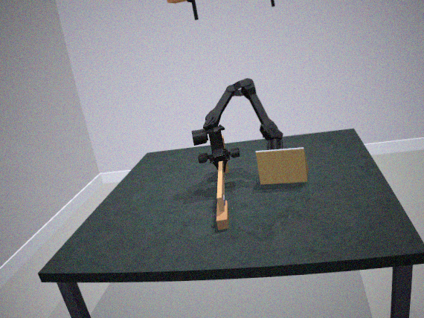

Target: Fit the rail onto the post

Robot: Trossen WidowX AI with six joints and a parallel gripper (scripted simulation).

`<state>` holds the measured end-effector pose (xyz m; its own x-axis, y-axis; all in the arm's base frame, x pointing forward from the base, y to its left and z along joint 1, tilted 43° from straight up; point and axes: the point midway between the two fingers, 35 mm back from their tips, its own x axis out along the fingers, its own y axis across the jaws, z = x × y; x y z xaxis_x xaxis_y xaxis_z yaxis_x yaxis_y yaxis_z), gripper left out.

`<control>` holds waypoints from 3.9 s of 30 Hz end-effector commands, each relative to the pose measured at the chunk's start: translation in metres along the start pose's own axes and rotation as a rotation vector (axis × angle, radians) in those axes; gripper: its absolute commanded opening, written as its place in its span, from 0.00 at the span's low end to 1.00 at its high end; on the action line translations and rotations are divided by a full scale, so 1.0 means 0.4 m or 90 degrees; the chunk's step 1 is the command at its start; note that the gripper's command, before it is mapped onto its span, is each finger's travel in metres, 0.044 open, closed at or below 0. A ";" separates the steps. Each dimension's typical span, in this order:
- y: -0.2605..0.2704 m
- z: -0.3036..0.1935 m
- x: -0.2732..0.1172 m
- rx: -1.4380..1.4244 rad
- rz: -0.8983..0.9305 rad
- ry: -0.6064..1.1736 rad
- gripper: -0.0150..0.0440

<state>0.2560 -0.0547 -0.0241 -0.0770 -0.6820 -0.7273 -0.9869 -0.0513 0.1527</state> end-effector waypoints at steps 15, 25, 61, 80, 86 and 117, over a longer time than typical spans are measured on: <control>-0.006 -0.017 -0.005 -0.001 -0.005 -0.001 0.25; -0.007 -0.025 -0.004 -0.001 -0.005 -0.001 0.25; -0.009 -0.053 -0.006 -0.001 -0.005 -0.001 0.25; -0.008 -0.068 -0.005 -0.001 -0.005 0.000 0.25; -0.008 -0.072 -0.006 -0.001 -0.005 0.000 0.25; -0.008 -0.098 -0.006 -0.001 -0.005 0.000 0.25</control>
<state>0.2622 -0.0815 -0.0004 -0.0795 -0.6811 -0.7279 -0.9864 -0.0517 0.1561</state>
